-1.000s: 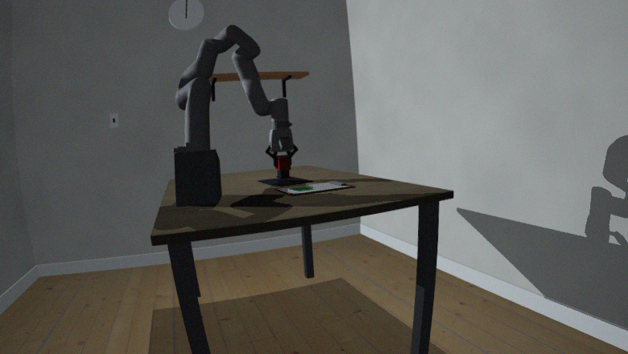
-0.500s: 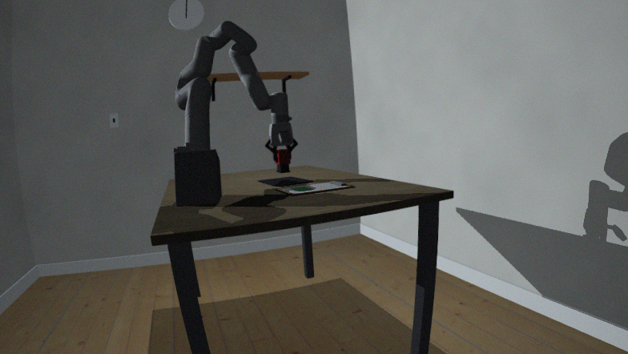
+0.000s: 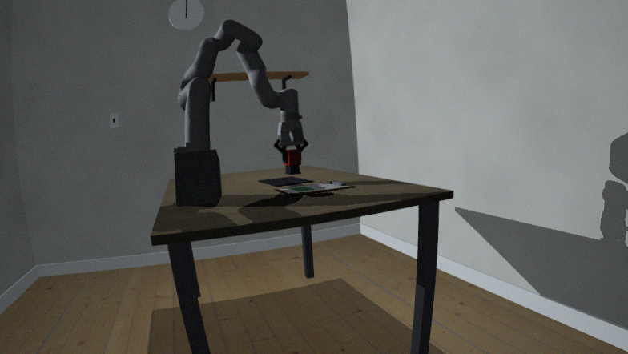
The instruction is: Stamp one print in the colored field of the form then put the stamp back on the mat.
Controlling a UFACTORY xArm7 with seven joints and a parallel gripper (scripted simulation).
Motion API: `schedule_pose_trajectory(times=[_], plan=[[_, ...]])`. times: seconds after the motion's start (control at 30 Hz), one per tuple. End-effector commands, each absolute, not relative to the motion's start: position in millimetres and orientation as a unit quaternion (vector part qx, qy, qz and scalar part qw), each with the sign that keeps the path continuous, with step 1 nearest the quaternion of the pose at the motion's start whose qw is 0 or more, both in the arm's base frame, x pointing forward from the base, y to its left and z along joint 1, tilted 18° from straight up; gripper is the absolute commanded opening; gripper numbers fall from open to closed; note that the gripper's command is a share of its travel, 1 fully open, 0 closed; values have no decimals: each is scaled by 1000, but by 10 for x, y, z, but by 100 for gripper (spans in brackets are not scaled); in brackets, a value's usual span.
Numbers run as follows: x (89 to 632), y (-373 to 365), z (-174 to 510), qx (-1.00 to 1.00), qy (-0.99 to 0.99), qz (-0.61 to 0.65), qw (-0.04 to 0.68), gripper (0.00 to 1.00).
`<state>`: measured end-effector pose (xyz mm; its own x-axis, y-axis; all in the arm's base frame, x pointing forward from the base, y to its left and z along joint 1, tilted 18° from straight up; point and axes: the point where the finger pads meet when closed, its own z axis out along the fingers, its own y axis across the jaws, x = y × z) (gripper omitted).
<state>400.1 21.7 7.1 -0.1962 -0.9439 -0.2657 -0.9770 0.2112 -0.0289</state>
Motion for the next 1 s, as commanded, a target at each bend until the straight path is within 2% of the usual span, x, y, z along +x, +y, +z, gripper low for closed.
schedule_pose_trajectory(times=[0.0,0.33,0.97], plan=[[3846,-419,-124,-645,749,74,133,32],[3490,-1314,-414,-652,742,71,138,32],[3485,-1429,-477,-652,742,71,138,32]])
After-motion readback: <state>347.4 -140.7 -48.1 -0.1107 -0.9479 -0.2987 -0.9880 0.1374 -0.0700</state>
